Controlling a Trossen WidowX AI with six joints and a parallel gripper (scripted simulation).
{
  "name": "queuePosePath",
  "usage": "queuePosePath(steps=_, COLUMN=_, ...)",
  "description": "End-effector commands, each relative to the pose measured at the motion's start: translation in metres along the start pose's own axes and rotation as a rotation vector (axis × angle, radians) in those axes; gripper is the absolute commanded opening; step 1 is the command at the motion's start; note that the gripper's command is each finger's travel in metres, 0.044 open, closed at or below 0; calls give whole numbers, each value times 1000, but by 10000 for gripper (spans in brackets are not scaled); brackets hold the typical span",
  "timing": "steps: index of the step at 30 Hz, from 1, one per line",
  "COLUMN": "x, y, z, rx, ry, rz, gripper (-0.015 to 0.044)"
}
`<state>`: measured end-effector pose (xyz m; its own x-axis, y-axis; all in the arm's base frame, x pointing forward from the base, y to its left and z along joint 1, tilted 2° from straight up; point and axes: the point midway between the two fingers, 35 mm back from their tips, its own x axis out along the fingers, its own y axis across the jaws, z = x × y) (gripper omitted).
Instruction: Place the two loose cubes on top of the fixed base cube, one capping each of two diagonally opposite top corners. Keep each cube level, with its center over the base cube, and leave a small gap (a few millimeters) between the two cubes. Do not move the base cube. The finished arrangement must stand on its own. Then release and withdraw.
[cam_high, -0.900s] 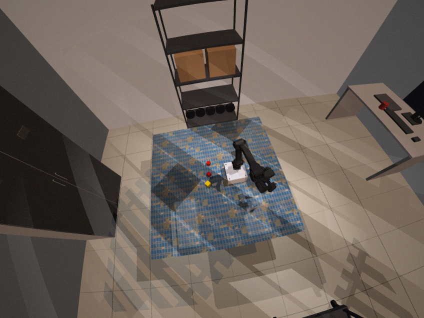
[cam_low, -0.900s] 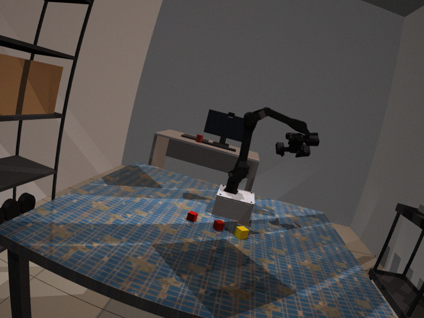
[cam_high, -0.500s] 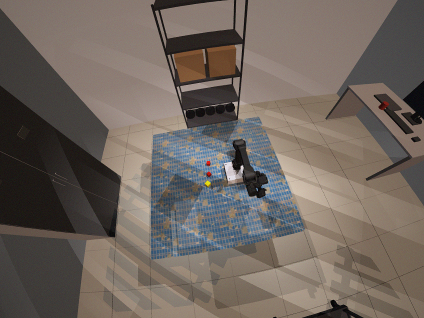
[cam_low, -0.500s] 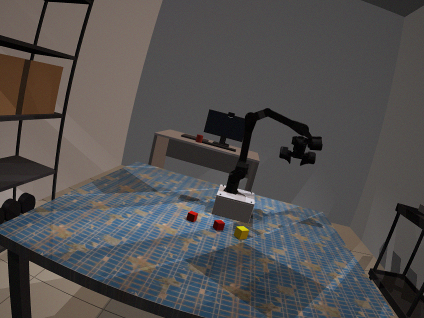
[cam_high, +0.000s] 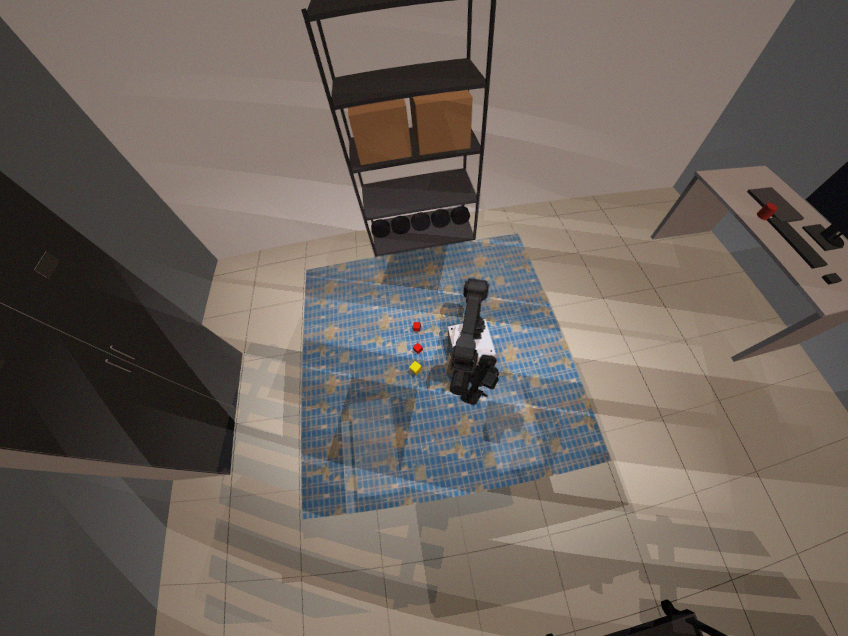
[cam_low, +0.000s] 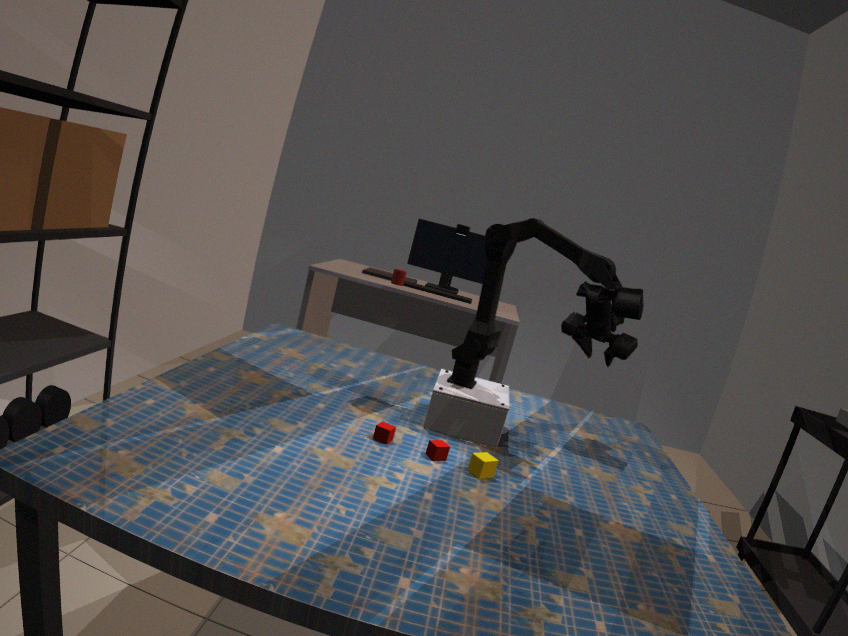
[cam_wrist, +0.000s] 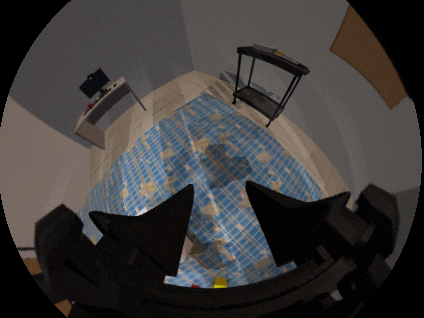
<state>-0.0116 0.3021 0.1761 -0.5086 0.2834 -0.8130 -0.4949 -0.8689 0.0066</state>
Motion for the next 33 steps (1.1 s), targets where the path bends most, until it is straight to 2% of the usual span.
queuePosePath(steps=1, x=-13, y=-17, z=-44, rx=177, ry=68, rz=-82, gripper=265)
queuePosePath(steps=16, x=-67, y=-28, z=-183, rx=750, ry=240, rz=-330, gripper=265)
queuePosePath(steps=33, x=-121, y=45, z=-319, rx=1433, ry=393, rz=-562, gripper=265)
